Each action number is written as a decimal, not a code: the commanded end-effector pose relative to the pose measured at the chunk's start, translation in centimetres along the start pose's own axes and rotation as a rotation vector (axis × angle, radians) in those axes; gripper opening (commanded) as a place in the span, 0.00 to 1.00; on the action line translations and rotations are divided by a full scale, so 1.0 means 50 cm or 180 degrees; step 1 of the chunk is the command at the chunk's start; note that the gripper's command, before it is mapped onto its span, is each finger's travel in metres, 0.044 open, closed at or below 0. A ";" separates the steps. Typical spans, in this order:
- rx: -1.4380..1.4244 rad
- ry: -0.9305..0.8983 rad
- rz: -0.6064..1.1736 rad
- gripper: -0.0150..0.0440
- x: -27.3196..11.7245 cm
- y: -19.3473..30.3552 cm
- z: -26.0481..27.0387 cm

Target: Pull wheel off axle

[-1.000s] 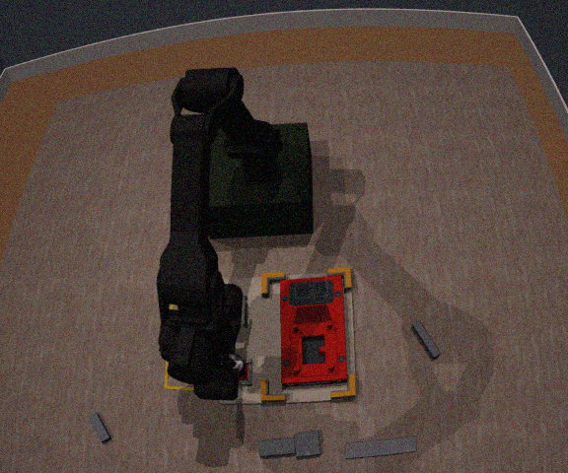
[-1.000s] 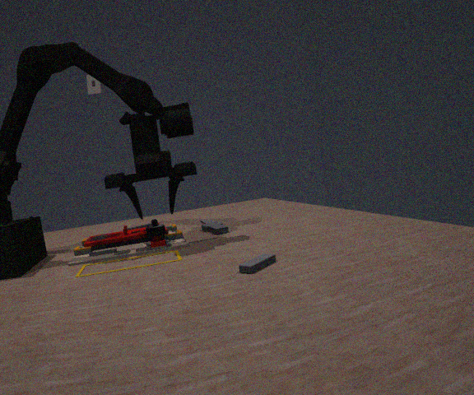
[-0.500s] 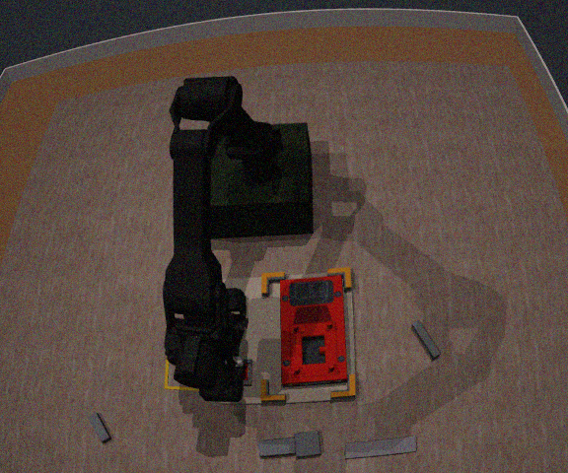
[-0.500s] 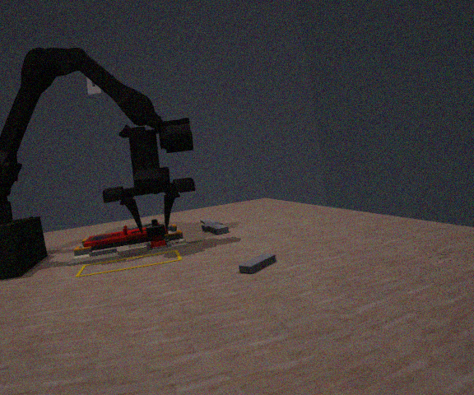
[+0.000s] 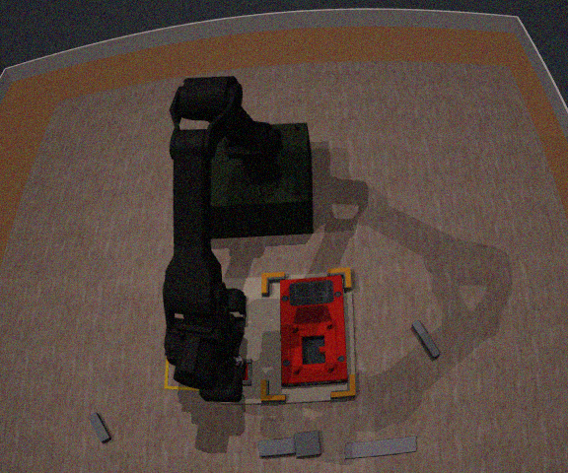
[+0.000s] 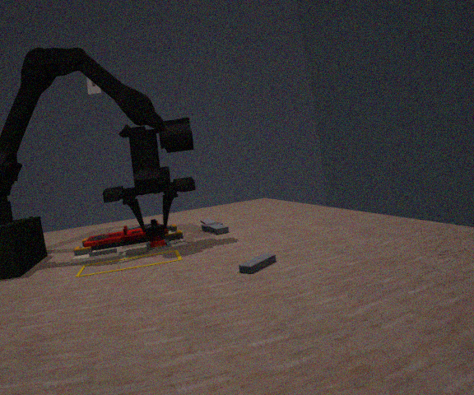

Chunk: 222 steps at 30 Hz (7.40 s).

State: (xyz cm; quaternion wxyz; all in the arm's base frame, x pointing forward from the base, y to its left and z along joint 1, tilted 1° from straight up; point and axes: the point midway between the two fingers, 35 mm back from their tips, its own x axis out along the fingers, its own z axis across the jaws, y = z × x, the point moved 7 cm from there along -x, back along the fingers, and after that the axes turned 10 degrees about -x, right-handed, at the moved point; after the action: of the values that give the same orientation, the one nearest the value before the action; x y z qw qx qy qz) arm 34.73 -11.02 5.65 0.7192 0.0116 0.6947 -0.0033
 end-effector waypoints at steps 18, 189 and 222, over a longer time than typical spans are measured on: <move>-0.0003 0.0001 -0.0002 0.25 -0.014 0.000 -0.001; -0.0019 -0.0023 -0.0049 0.76 -0.060 -0.160 -0.150; -0.0018 -0.0003 -0.0036 1.00 -0.149 -0.061 -0.299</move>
State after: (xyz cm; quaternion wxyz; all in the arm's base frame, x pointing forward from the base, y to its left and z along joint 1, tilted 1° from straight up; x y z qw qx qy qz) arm 19.53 -13.83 12.55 0.7200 0.0072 0.6938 -0.0076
